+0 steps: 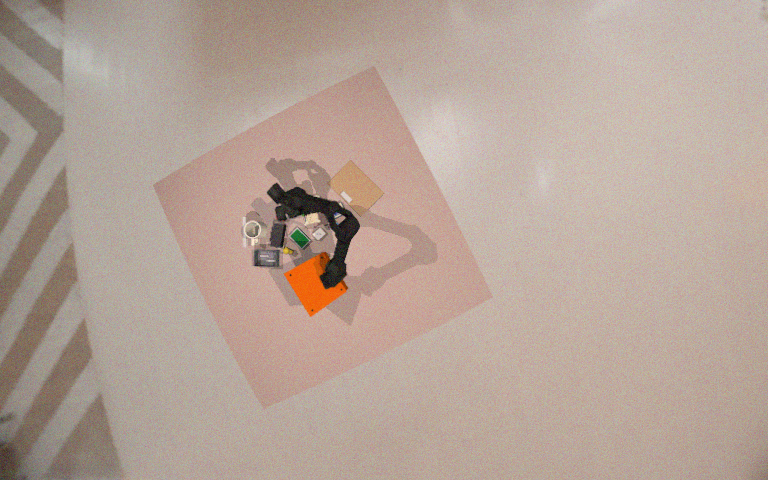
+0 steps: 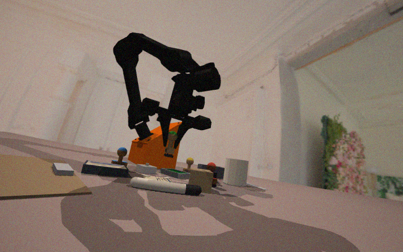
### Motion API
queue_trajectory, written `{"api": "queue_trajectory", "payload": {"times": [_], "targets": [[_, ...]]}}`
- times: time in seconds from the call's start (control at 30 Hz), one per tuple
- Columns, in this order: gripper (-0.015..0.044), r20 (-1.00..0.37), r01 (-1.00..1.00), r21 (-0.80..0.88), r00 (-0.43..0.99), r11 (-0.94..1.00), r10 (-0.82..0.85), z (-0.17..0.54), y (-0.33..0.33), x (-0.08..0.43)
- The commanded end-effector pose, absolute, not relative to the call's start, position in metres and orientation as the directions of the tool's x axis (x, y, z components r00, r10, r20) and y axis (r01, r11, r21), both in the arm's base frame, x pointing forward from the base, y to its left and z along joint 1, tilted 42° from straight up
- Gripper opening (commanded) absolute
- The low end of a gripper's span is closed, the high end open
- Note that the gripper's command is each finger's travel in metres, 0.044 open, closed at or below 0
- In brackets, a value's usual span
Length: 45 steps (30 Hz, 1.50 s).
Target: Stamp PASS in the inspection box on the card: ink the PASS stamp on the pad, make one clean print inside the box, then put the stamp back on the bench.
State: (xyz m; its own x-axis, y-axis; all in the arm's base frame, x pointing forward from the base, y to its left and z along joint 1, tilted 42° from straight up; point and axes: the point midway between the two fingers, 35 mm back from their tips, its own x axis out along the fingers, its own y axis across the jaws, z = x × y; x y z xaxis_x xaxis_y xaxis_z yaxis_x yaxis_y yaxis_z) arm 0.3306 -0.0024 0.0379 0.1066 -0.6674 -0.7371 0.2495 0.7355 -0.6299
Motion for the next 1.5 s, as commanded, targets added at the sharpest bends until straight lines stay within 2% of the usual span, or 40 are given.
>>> {"api": "queue_trajectory", "payload": {"times": [0.0, 1.47], "targets": [[0.0000, -0.735, 0.243, -0.635, 0.102, 0.733, -0.671, 0.035, -0.006, 0.330], [0.0000, -0.734, 0.242, -0.634, 0.109, 0.734, -0.670, 0.012, -0.025, 0.333]]}}
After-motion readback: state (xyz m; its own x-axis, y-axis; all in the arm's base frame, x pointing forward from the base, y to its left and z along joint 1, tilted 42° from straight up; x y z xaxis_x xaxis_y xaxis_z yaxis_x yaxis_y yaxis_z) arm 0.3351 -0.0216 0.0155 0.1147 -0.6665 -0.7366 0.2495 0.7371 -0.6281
